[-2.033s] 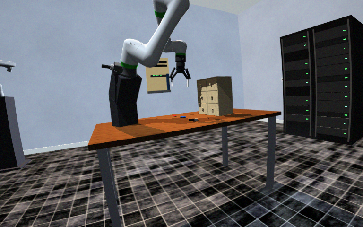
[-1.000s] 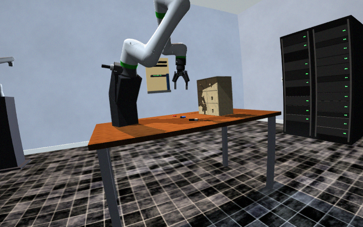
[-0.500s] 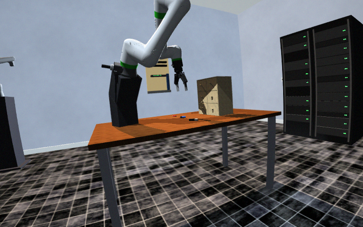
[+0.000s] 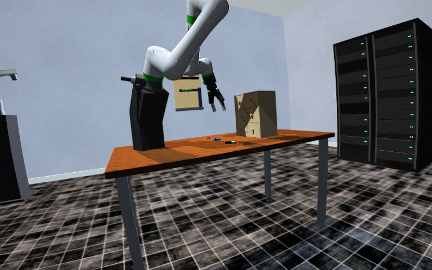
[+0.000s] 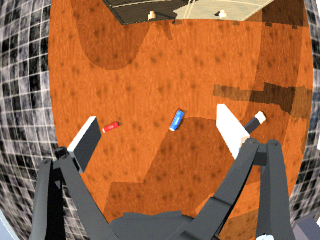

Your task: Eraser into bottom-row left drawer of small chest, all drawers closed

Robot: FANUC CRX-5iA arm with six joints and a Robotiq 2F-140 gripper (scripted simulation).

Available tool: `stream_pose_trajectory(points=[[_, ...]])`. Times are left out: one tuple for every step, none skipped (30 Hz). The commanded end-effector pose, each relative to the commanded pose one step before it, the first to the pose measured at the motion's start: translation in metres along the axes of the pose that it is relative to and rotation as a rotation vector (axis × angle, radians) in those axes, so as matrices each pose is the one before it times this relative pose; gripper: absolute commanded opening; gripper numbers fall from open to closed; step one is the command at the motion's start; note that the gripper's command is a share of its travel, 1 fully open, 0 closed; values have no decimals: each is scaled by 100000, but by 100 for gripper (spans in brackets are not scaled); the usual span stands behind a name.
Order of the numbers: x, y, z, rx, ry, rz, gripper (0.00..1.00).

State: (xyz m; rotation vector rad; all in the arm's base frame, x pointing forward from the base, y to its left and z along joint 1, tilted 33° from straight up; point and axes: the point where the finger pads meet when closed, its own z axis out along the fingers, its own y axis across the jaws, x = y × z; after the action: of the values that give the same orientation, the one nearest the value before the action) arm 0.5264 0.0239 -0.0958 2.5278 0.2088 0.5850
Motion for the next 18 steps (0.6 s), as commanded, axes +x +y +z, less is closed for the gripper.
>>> stream_pose_trajectory(points=[[1045,291,1506,-311,14836,1052,100],[98,-7,257,13,1533,21,100],[77,-32,242,110,1520,43,100],[115,31,303,-133,1638,-22,100],[94,-3,279,-1,1619,19,100],[75,-32,255,114,1595,58,100],[100,30,324,-130,1713,-32,100],[0,0,0,0,0,0,100],[0,0,0,0,0,0,100],[83,-4,293,2,1683,22,100],[71,-25,274,85,1660,58,100],[83,24,333,-108,1752,-33,100],[69,-7,298,14,1705,30,100],[61,-16,287,49,1680,47,100],[63,17,328,-79,1727,-27,100],[51,-9,290,20,1658,36,100],[45,-11,281,31,1616,41,100],[44,13,310,-62,1617,-25,100]])
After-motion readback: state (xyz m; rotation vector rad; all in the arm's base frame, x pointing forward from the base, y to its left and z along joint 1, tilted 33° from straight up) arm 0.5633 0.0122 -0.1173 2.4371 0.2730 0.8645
